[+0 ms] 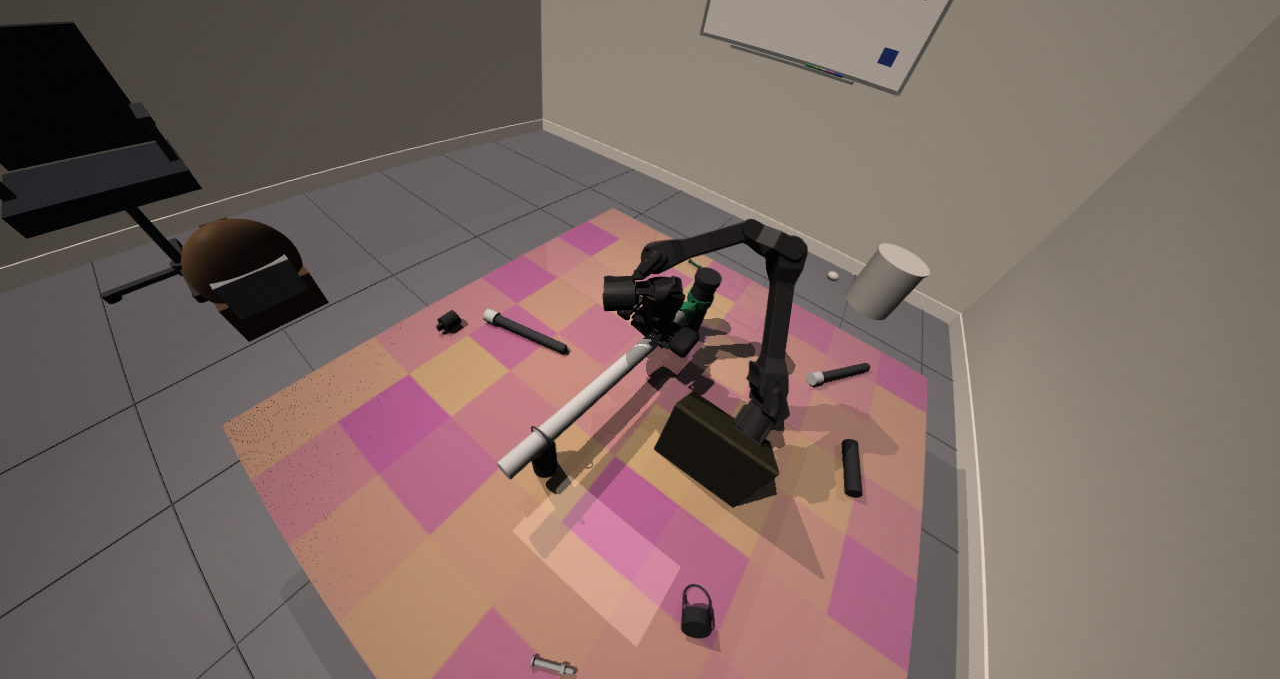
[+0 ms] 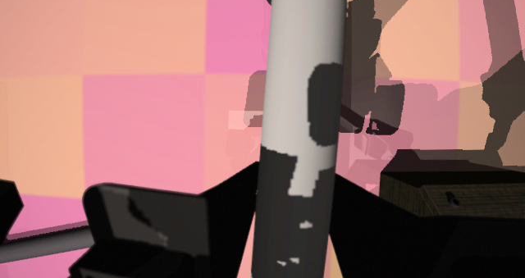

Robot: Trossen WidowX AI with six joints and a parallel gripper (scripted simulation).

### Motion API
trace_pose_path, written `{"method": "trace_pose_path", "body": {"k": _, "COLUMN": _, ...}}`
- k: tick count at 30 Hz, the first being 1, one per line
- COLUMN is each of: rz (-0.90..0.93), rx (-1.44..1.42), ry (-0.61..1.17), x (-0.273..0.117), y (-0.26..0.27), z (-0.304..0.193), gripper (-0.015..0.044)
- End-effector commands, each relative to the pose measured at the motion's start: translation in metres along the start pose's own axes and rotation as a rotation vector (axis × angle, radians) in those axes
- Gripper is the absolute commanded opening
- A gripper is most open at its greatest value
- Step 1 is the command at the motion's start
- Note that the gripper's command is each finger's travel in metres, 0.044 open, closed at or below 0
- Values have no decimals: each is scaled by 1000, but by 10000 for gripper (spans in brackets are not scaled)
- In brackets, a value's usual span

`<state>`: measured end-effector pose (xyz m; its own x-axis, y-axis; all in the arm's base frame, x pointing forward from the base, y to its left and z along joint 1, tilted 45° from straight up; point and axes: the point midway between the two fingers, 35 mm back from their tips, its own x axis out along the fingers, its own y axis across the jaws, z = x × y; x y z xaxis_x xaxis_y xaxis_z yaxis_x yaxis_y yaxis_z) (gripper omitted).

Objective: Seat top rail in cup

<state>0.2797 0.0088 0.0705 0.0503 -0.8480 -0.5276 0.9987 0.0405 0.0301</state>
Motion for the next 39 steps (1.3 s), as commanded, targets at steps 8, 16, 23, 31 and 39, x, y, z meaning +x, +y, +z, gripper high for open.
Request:
{"method": "trace_pose_path", "body": {"k": 8, "rz": 1, "rx": 1, "ry": 0, "x": 0, "y": 0, "z": 0, "gripper": 131}}
{"method": "trace_pose_path", "body": {"k": 16, "rz": 1, "rx": 0, "ry": 2, "x": -7, "y": 1, "z": -4, "gripper": 341}}
{"method": "trace_pose_path", "body": {"k": 23, "rz": 1, "rx": -1, "ry": 6, "x": -35, "y": 0, "z": -20, "gripper": 440}}
{"method": "trace_pose_path", "body": {"k": 31, "rz": 32, "rx": -31, "ry": 20, "x": -61, "y": -1, "z": -27, "gripper": 440}}
{"method": "trace_pose_path", "body": {"k": 39, "rz": 68, "rx": -66, "ry": 43, "x": -85, "y": -4, "z": -27, "gripper": 440}}
